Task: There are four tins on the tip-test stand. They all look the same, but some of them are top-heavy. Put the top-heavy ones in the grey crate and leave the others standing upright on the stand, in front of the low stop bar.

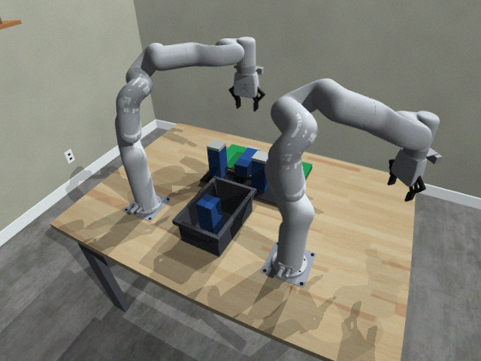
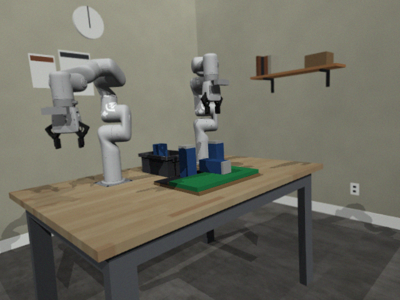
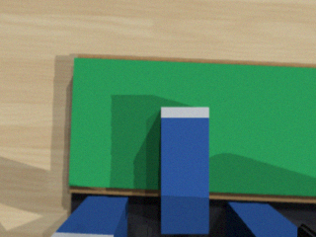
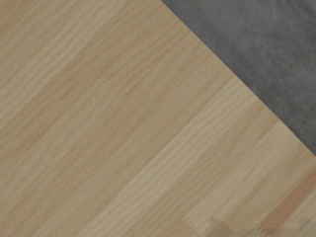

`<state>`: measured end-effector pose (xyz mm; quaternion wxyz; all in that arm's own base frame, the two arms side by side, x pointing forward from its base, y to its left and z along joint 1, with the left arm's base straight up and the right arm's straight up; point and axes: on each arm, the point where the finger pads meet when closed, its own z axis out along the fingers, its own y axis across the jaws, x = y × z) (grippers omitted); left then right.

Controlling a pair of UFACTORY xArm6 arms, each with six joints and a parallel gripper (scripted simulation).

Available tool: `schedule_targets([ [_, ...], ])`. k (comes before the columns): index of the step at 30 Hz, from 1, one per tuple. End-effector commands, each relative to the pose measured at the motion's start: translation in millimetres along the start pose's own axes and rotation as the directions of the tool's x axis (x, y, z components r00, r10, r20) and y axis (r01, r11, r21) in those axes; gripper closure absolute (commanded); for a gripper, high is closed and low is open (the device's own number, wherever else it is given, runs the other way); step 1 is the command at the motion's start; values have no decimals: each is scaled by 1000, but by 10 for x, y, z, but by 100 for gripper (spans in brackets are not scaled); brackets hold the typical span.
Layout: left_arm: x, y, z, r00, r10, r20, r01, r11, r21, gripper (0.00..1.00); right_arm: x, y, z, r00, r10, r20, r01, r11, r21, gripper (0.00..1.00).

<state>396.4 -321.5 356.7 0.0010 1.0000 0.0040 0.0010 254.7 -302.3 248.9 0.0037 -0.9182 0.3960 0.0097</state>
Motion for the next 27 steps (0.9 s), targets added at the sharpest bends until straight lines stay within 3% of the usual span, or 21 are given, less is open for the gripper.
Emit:
schedule_targets([
  [1, 154, 13, -31, 1000, 2, 3, -2, 1000, 1, 16, 9, 1, -15, 1000, 0, -4, 0, 1000, 0, 0],
  [19, 174, 13, -29, 1000, 2, 3, -2, 1000, 0, 16, 9, 1, -15, 1000, 0, -4, 0, 1000, 0, 0],
  [27, 173, 13, 302, 1000, 2, 3, -2, 1000, 0, 16, 9, 1, -15, 1000, 0, -4, 0, 1000, 0, 0],
])
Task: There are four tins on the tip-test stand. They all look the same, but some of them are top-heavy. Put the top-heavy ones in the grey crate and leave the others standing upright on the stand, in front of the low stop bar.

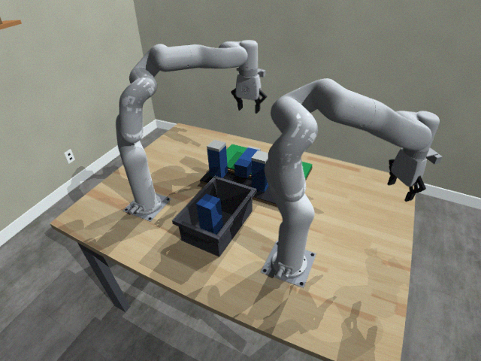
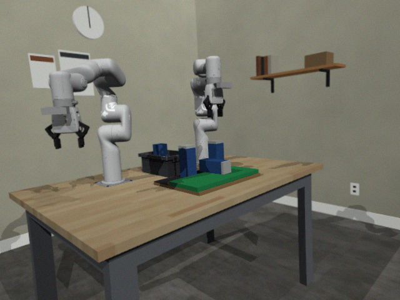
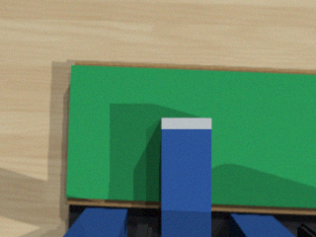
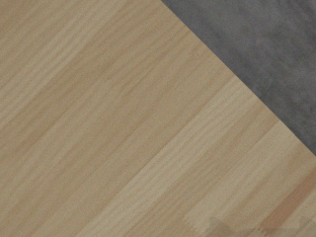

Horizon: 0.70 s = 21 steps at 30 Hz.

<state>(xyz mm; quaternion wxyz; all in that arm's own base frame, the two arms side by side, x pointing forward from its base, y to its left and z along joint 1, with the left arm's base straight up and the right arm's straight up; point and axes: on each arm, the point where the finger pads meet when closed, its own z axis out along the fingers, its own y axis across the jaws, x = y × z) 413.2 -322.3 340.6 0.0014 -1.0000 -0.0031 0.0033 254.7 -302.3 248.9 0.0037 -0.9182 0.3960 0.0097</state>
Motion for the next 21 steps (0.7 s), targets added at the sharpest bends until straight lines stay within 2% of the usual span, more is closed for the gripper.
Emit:
schedule_targets([
  [1, 7, 5, 190, 1000, 0, -6, 0, 1000, -5, 16, 9, 1, -15, 1000, 0, -4, 0, 1000, 0, 0],
  [6, 8, 6, 440, 1000, 0, -6, 0, 1000, -5, 16, 9, 1, -15, 1000, 0, -4, 0, 1000, 0, 0],
  [8, 8, 6, 440, 1000, 0, -6, 0, 1000, -5, 16, 9, 1, -15, 1000, 0, -4, 0, 1000, 0, 0],
  [21, 15, 10, 1086, 1000, 0, -6, 0, 1000, -4, 16, 9, 1, -15, 1000, 0, -4, 0, 1000, 0, 0],
])
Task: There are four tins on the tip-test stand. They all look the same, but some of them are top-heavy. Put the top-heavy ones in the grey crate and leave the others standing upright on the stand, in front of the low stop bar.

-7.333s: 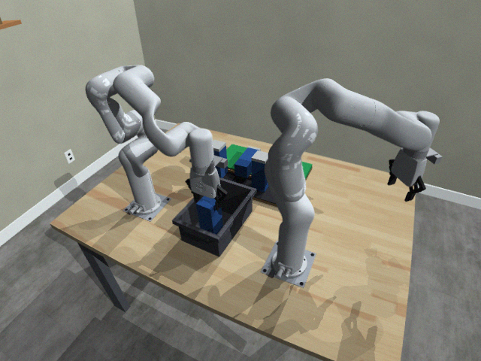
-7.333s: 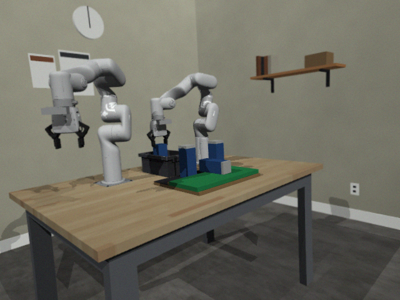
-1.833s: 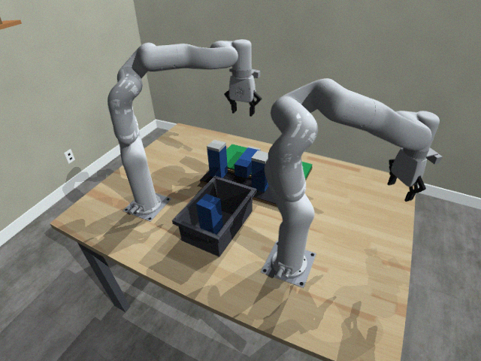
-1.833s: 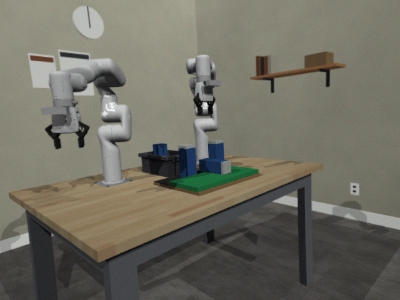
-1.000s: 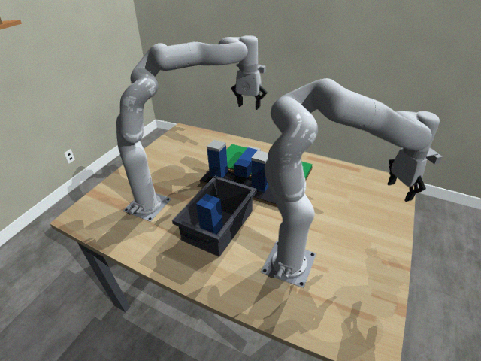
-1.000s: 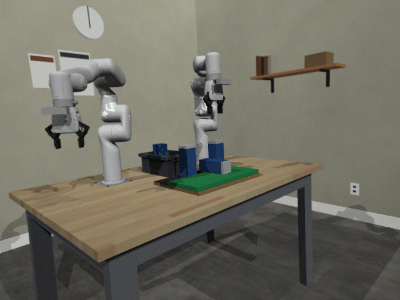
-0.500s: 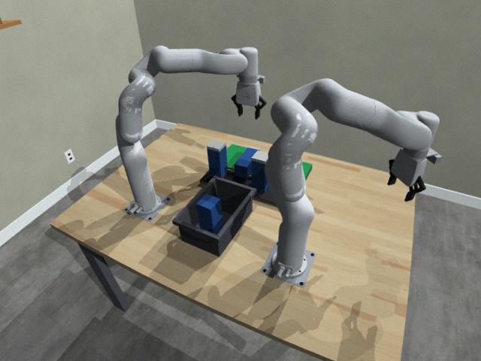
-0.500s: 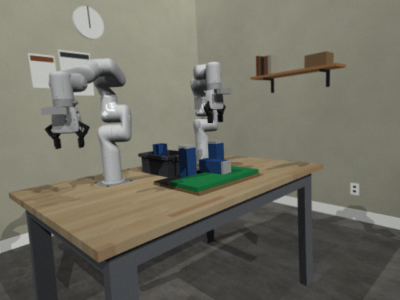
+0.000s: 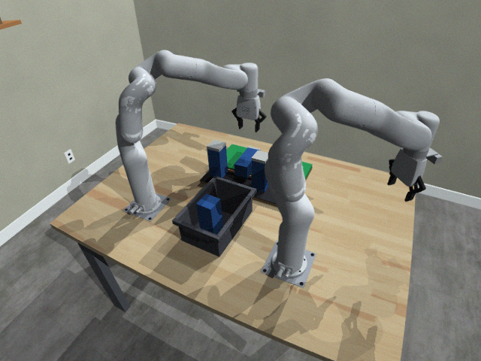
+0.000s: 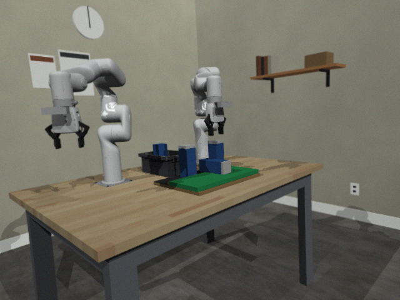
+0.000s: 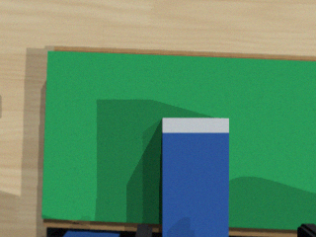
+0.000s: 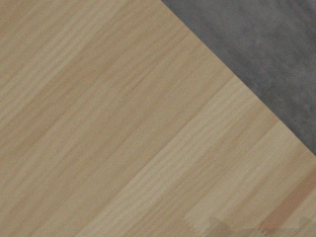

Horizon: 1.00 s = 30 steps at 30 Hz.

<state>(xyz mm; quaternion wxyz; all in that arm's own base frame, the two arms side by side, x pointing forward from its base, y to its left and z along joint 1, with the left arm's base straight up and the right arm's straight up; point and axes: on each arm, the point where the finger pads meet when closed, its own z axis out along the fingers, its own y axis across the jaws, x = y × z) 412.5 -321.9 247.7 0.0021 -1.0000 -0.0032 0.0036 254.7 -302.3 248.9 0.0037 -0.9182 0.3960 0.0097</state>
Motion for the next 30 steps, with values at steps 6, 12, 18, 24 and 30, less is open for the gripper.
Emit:
schedule_targets([
  [6, 18, 13, 362, 1000, 0, -6, 0, 1000, -6, 16, 9, 1, -15, 1000, 0, -4, 0, 1000, 0, 0],
  [12, 20, 15, 662, 1000, 0, -6, 0, 1000, -6, 16, 9, 1, -15, 1000, 0, -4, 0, 1000, 0, 0],
  [18, 21, 17, 961, 1000, 0, -6, 0, 1000, -6, 16, 9, 1, -15, 1000, 0, -4, 0, 1000, 0, 0],
  [24, 23, 16, 1153, 1000, -1, -7, 0, 1000, -4, 16, 9, 1, -15, 1000, 0, -4, 0, 1000, 0, 0],
  [30, 23, 17, 1242, 1000, -1, -7, 0, 1000, -4, 16, 9, 1, -15, 1000, 0, -4, 0, 1000, 0, 0],
])
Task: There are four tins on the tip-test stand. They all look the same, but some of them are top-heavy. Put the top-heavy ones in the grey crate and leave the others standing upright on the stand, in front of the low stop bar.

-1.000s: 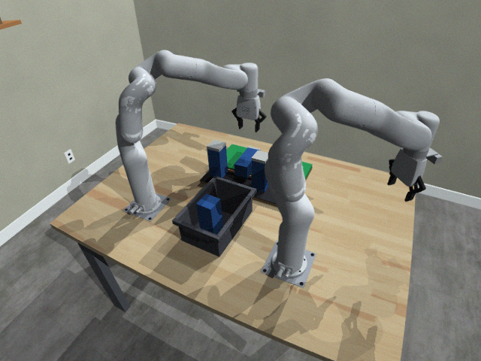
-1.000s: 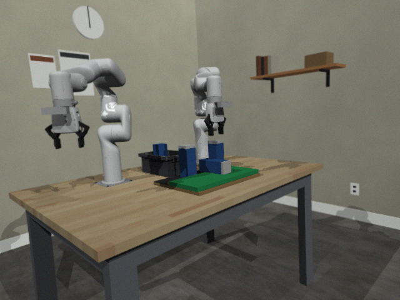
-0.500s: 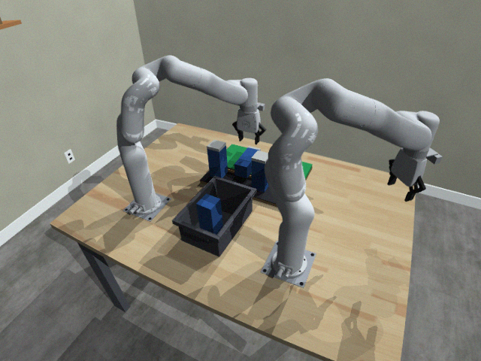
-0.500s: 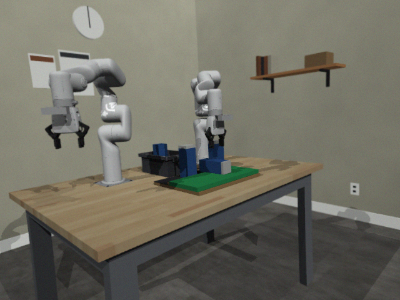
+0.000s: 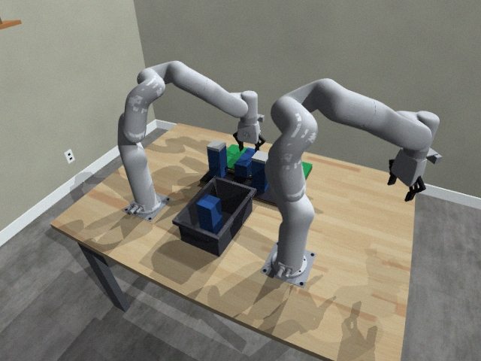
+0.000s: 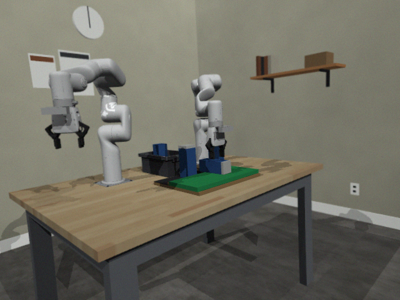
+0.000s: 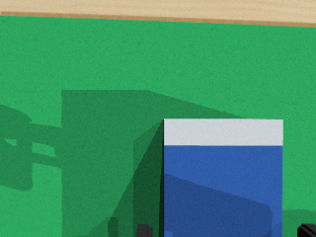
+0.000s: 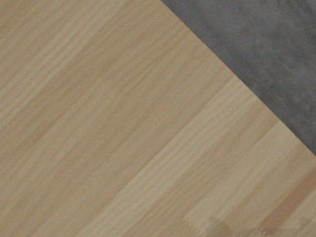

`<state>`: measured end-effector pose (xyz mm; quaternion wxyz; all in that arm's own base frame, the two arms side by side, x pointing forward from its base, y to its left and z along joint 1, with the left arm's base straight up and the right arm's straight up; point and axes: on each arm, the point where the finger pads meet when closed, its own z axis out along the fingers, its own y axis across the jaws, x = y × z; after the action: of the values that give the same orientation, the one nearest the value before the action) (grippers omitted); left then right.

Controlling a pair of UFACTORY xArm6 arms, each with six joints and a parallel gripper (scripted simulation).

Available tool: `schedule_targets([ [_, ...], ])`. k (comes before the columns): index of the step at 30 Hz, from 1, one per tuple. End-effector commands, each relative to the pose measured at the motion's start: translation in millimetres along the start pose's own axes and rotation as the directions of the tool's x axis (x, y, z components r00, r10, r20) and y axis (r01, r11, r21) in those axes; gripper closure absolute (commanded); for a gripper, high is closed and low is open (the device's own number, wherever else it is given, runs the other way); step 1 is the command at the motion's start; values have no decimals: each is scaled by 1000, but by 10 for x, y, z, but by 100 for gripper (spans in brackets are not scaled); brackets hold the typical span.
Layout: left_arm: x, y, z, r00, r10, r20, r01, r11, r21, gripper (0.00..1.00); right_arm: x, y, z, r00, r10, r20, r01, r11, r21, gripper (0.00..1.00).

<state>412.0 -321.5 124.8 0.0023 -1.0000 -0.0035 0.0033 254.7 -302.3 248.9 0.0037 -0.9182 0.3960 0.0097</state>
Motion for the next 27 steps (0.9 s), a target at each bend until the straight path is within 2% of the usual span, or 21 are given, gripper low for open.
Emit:
schedule_targets([
  [1, 20, 15, 13, 1000, 0, -6, 0, 1000, -5, 16, 9, 1, -15, 1000, 0, -4, 0, 1000, 0, 0],
  [27, 25, 15, 36, 1000, -1, -5, 1, 1000, -5, 16, 9, 1, -15, 1000, 0, -4, 0, 1000, 0, 0],
])
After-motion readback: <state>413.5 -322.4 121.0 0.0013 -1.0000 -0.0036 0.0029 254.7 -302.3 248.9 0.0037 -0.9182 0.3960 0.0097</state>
